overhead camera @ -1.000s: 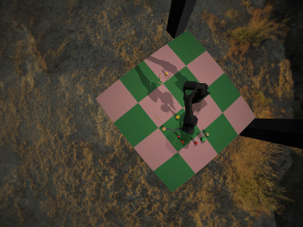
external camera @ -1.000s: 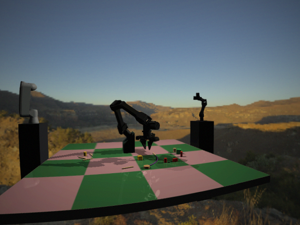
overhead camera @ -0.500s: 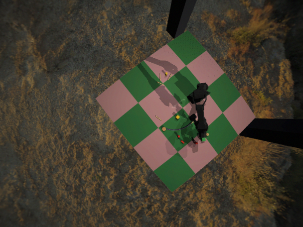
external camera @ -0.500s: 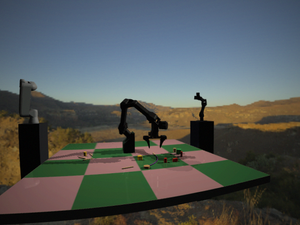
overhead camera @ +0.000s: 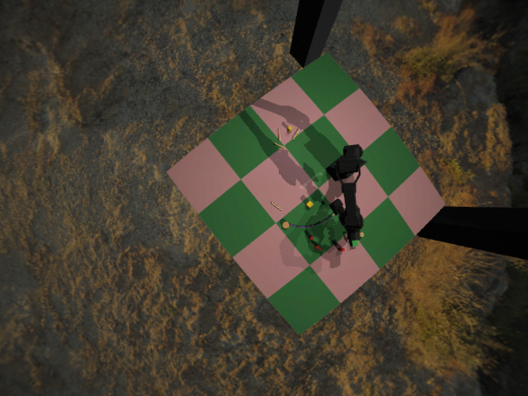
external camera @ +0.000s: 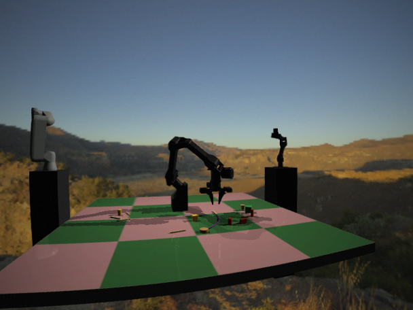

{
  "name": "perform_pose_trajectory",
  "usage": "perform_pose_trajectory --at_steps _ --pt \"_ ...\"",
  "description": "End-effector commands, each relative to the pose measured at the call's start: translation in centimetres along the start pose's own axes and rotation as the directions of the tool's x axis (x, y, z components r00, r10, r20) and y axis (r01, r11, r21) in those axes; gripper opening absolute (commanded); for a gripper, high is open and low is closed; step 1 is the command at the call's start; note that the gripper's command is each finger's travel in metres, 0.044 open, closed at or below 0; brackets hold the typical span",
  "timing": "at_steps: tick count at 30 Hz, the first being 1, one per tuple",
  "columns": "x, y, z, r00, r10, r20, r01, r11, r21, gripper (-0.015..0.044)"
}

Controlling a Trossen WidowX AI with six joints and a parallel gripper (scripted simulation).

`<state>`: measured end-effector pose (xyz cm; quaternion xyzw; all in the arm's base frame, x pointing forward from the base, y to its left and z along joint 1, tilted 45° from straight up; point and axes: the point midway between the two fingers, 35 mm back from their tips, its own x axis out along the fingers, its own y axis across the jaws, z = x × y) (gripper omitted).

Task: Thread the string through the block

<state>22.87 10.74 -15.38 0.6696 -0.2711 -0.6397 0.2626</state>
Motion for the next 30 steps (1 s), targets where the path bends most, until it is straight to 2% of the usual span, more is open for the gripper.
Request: perform_pose_trajectory --at_steps 1,12,30 --pt "0.0 -0.1 0.0 1.000 -0.004 0.003 0.004 1.000 -0.003 0.0125" --pt "0.3 -0.1 0.0 1.000 -0.004 0.003 0.004 1.000 -0.003 0.0125" --pt "3.3 -0.2 -0.1 1.000 -0.004 0.002 0.004 1.000 -0.003 0.0125"
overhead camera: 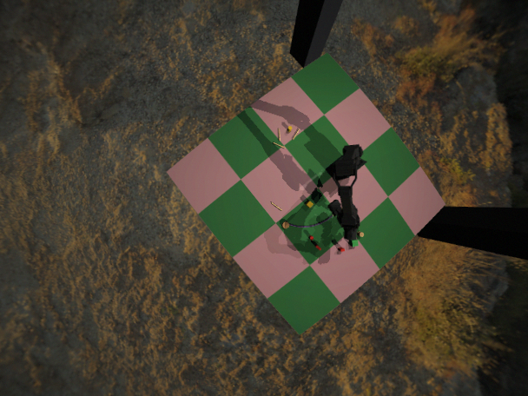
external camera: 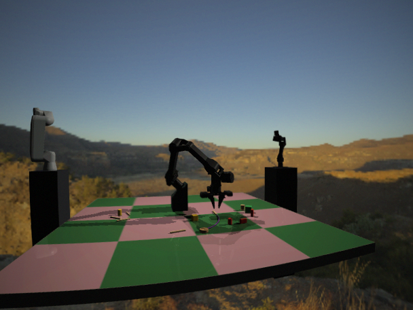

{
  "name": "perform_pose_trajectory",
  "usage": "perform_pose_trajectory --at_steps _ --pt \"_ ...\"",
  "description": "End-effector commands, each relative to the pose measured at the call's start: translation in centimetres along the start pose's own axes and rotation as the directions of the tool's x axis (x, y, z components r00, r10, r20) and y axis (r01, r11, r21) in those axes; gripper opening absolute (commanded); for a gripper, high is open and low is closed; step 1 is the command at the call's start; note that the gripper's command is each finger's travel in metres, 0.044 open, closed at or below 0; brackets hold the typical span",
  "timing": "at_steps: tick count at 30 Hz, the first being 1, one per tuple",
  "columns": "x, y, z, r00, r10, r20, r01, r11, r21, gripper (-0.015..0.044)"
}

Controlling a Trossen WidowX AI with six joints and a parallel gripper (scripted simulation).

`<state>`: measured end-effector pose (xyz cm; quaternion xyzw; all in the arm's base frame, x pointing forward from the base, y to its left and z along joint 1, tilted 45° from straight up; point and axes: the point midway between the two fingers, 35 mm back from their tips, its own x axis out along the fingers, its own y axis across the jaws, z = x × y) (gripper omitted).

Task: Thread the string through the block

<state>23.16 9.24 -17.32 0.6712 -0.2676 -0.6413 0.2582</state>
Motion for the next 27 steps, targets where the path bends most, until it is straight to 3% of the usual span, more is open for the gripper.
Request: perform_pose_trajectory --at_steps 1,25,27 --pt "1.0 0.1 0.1 1.000 0.008 0.002 -0.008 1.000 -0.005 0.0125" --pt "3.6 0.3 0.3 1.000 0.011 0.002 -0.011 1.000 -0.004 0.0125" --pt "3.5 0.3 0.3 1.000 0.007 0.004 -0.007 1.000 -0.001 0.0072"
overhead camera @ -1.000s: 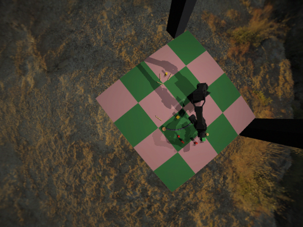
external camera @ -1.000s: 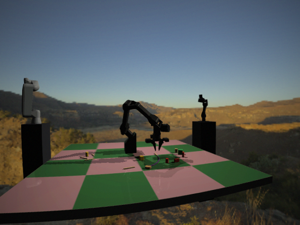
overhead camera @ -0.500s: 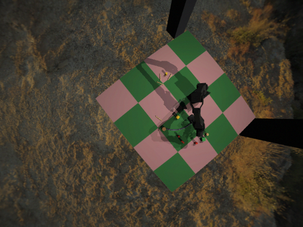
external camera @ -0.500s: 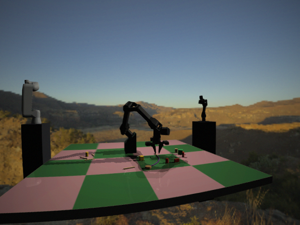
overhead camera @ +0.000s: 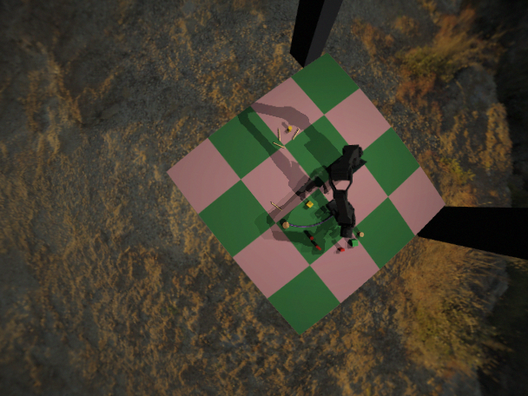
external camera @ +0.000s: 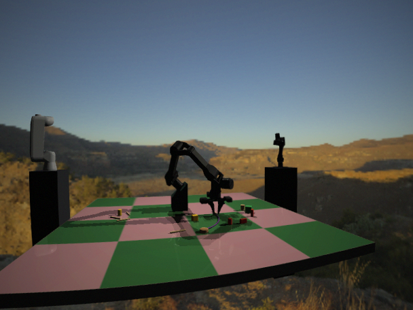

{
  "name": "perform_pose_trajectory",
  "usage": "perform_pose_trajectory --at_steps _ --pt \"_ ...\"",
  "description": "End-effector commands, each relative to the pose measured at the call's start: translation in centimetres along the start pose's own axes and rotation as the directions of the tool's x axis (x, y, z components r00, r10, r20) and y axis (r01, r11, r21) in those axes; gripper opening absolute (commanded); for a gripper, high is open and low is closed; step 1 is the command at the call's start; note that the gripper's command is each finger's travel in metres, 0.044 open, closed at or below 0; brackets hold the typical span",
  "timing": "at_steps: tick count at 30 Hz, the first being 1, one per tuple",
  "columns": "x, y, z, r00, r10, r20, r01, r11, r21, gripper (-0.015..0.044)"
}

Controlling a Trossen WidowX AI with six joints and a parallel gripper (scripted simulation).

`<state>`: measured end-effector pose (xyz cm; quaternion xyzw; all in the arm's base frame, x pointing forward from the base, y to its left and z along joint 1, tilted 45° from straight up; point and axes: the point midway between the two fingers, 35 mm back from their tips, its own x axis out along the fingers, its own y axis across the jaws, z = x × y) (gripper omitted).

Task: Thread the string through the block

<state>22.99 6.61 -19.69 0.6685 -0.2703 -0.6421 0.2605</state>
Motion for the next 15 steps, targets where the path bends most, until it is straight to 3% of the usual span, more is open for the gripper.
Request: perform_pose_trajectory --at_steps 1,3,15 --pt "-0.03 0.00 -0.02 1.000 0.000 -0.001 0.000 1.000 0.000 0.0046" --pt "-0.03 0.00 -0.02 1.000 0.000 -0.001 0.000 1.000 0.000 0.0000" --pt "-0.48 -0.04 -0.05 1.000 -0.001 -0.001 0.001 1.000 0.000 0.0000"
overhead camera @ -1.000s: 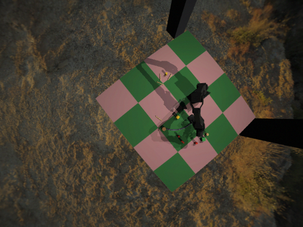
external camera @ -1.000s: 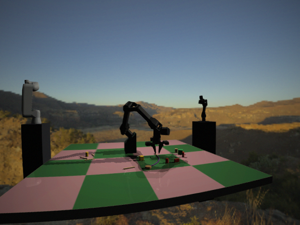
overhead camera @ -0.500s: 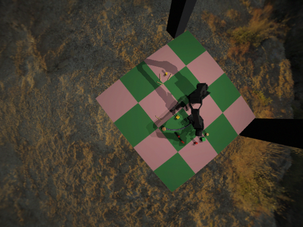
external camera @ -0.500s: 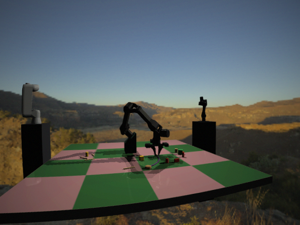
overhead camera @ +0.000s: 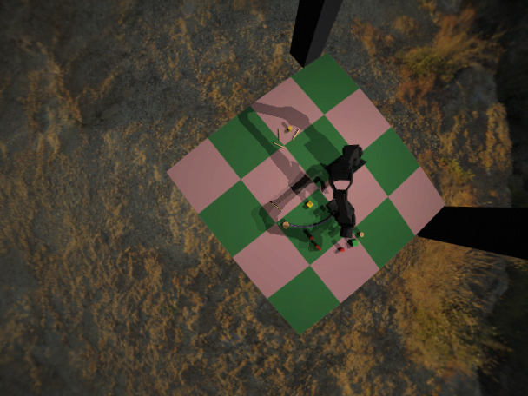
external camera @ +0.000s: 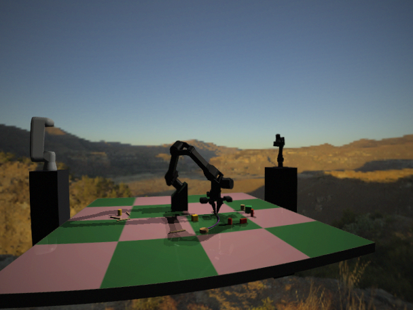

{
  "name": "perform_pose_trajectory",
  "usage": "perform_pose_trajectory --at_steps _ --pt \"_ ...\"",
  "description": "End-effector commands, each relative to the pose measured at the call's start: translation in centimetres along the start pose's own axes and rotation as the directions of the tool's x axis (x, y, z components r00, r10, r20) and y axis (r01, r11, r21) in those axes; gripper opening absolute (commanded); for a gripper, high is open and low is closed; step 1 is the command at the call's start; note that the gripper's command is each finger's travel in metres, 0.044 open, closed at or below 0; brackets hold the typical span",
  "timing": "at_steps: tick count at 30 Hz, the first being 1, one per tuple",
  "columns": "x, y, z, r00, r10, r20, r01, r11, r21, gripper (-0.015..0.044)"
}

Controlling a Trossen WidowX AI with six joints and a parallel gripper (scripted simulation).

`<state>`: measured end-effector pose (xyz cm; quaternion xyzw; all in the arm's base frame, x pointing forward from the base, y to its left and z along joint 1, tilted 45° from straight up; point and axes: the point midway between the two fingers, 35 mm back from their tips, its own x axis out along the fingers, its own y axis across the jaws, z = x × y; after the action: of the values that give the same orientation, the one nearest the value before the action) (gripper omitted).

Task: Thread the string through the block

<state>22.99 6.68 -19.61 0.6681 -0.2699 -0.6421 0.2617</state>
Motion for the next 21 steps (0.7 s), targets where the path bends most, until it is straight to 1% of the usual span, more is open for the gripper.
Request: perform_pose_trajectory --at_steps 1,21 --pt "-0.5 -0.1 -0.1 1.000 -0.003 0.000 0.003 1.000 0.002 0.0000" --pt "-3.1 -0.2 -0.1 1.000 -0.005 0.000 0.005 1.000 0.002 0.0000"
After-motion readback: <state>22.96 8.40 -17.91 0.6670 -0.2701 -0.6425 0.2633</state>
